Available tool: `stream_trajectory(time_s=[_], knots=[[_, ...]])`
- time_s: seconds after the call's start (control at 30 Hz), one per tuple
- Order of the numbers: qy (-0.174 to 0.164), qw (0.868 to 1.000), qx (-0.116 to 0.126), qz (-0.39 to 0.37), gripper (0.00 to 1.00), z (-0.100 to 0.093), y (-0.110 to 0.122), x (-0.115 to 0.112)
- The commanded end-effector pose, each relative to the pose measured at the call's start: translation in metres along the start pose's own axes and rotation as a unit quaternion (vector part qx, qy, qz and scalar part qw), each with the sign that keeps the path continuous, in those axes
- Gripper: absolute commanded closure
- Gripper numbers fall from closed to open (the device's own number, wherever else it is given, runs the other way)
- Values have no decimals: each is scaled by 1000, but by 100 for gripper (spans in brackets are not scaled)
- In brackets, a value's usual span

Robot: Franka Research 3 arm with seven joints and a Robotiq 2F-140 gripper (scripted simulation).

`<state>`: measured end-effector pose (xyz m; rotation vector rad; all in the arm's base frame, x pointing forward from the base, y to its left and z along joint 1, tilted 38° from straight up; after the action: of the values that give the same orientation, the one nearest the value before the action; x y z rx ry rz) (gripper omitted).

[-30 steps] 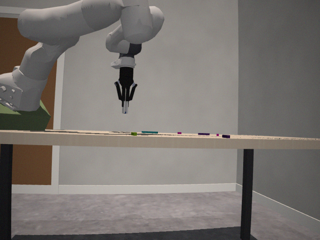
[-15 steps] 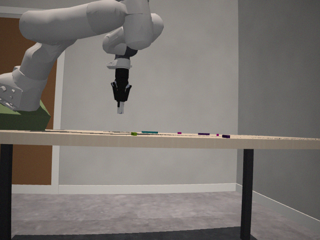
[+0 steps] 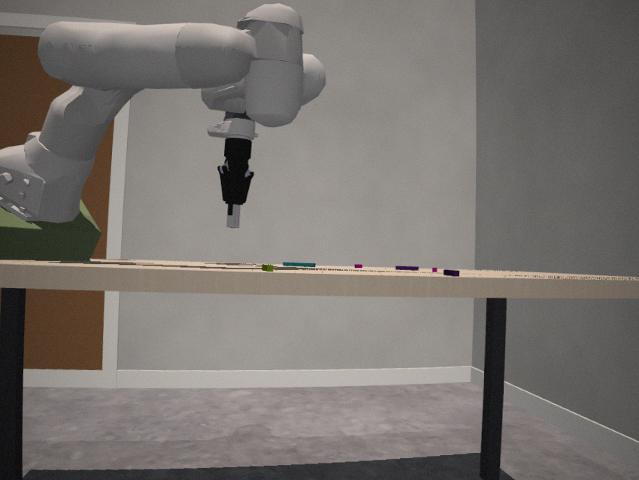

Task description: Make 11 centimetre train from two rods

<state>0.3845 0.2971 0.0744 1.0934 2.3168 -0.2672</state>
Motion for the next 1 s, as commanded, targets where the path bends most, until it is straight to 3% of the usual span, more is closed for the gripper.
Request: stream_trajectory(time_s=[0.0,0.47,0.77,0.97], knots=[[-30,999,13,-38,88,1,1,-4],[-30,999,13,-38,88,4,1,-4],[-30,999,13,-38,88,25,1,-6],[-30,999,13,-38,88,52,0,-7]])
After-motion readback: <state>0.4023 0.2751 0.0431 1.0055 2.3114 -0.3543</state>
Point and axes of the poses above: the point where the finger pads meet when closed, its own z axis out along the fingers, its own y axis across the jaws, x = y × z, the point moved 2 cm from there along -z, back along the fingers, and after that the axes turned 6 degrees about z, right-handed, at the moved point
